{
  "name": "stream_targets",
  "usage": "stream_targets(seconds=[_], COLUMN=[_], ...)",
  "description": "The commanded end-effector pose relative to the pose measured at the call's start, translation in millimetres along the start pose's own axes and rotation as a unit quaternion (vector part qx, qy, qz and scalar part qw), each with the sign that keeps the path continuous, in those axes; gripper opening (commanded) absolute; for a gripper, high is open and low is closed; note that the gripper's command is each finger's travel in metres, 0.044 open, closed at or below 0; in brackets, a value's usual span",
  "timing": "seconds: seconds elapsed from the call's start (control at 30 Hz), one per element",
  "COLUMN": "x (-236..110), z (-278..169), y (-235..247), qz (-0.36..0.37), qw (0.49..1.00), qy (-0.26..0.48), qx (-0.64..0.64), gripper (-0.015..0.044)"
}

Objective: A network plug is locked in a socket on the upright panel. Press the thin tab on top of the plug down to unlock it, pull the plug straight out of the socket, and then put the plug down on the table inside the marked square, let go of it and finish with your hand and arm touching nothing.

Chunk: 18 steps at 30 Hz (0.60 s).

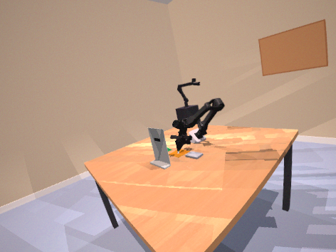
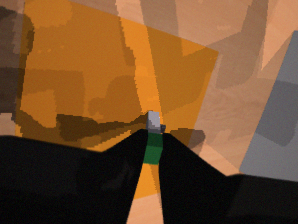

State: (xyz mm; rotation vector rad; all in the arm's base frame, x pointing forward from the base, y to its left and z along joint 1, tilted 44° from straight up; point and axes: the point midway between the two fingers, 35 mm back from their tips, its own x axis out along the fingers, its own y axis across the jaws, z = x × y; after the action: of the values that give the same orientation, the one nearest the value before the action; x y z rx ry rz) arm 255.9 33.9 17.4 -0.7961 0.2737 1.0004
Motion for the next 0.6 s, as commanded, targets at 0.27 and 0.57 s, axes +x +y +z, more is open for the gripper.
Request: stream_targets(seconds=[0.27, 0.57], x=[-0.1, -6.1], z=[0.0, -1.2], y=[-0.1, -0.4], qz=[0.000, 0.001], qw=[1.000, 1.000], qy=[0.000, 0.001], qx=[0.000, 0.000], gripper=[0.0156, 0.0156])
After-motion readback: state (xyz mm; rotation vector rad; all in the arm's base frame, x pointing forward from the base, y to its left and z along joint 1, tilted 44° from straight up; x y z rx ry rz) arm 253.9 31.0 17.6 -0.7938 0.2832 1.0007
